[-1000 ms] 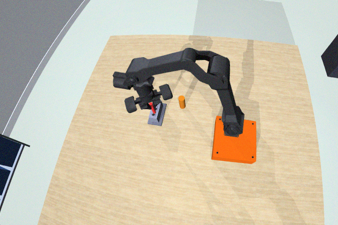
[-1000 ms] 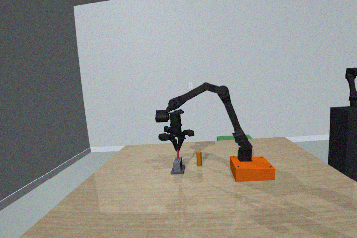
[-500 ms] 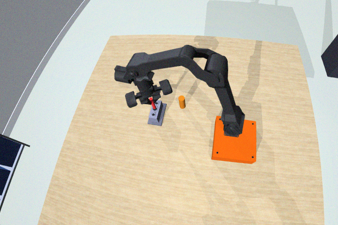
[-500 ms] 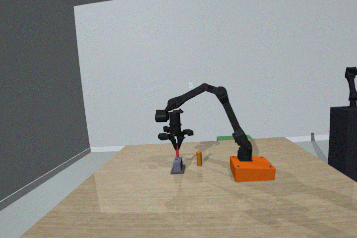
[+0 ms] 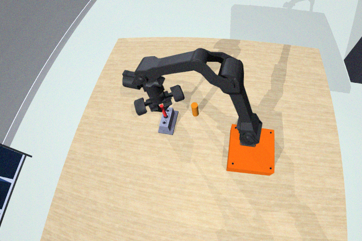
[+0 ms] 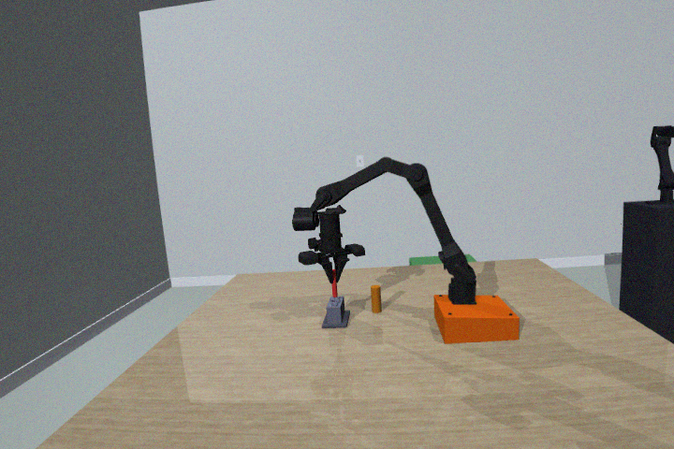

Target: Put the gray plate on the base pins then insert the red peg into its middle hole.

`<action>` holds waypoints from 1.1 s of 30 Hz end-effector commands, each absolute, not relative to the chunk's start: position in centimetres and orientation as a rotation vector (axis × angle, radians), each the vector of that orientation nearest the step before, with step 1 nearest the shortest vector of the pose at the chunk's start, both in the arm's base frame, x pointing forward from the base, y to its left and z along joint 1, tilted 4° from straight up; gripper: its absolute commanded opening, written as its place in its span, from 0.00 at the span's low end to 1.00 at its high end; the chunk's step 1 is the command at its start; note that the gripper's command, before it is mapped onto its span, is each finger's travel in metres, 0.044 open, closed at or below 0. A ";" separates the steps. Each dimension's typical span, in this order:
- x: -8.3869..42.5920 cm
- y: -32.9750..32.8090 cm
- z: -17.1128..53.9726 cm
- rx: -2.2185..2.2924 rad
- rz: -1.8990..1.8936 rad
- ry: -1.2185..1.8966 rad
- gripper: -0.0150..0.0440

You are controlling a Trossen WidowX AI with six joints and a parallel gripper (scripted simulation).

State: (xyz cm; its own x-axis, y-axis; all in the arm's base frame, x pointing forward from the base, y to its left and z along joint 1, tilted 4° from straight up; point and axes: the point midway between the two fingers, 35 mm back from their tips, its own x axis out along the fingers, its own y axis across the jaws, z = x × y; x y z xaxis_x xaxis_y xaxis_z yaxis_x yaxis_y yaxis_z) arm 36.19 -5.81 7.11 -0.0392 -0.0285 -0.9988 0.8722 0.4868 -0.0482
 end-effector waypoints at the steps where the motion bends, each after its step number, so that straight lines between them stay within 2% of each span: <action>1: 36.1 -6.0 7.1 0.785 -0.866 1.430 0.25; 33: 36.2 -6.1 7.1 0.792 -0.865 1.428 0.25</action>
State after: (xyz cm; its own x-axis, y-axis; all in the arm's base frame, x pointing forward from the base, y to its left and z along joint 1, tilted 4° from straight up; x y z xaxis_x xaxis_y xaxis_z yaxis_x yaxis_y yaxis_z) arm 36.12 -6.13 7.09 -0.0403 -0.0281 -0.9988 0.8742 0.4830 -0.0489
